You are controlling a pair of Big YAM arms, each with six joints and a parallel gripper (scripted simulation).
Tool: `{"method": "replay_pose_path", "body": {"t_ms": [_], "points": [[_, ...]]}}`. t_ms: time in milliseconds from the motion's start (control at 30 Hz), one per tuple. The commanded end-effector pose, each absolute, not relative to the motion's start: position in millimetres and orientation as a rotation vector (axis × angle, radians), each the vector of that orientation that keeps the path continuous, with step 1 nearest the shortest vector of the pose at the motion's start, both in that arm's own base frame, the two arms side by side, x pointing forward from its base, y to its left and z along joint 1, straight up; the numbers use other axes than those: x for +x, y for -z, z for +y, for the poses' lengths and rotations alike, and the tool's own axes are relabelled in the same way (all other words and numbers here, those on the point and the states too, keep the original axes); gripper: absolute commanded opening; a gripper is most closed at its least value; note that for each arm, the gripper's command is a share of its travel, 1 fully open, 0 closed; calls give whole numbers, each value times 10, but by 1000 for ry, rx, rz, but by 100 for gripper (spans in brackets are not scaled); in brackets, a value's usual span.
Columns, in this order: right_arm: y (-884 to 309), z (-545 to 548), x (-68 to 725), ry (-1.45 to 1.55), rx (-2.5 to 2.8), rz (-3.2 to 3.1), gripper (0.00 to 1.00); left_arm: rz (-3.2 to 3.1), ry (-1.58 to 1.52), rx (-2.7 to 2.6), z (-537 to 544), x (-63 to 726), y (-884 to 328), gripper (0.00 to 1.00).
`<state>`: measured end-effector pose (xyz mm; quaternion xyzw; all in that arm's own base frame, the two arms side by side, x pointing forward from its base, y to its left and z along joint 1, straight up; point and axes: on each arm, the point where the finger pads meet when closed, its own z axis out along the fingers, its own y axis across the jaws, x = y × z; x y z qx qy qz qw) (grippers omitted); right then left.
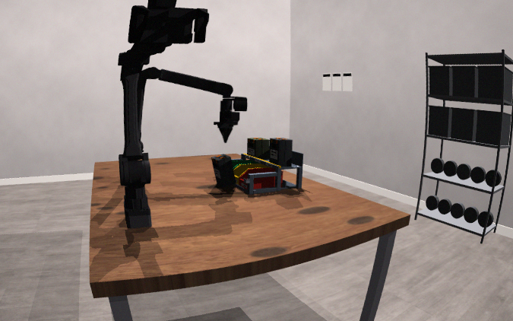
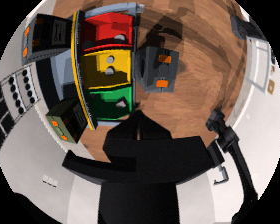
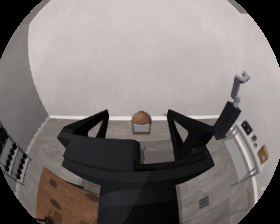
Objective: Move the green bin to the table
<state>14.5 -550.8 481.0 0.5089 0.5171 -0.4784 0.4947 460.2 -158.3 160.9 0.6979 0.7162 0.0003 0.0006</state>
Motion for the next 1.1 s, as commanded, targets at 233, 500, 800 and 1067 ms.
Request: {"method": "replay_pose_path", "body": {"t_ms": [233,500,800,1067], "points": [[-5005,-5448,90,1196,1196,1217,100,2199,-28,2196,-1247,4950,-1777,0],[-5005,-5448,90,1196,1196,1217,100,2197,-34,2194,-1031,5038,-1797,0],[-5005,-5448,90,1196,1196,1217,100,2189,-36,2200,-1030,5047,-1802,0],[-5005,-5448,90,1196,1196,1217,100,2208,-13,2212,-1015,4963,-1575,0]]}}
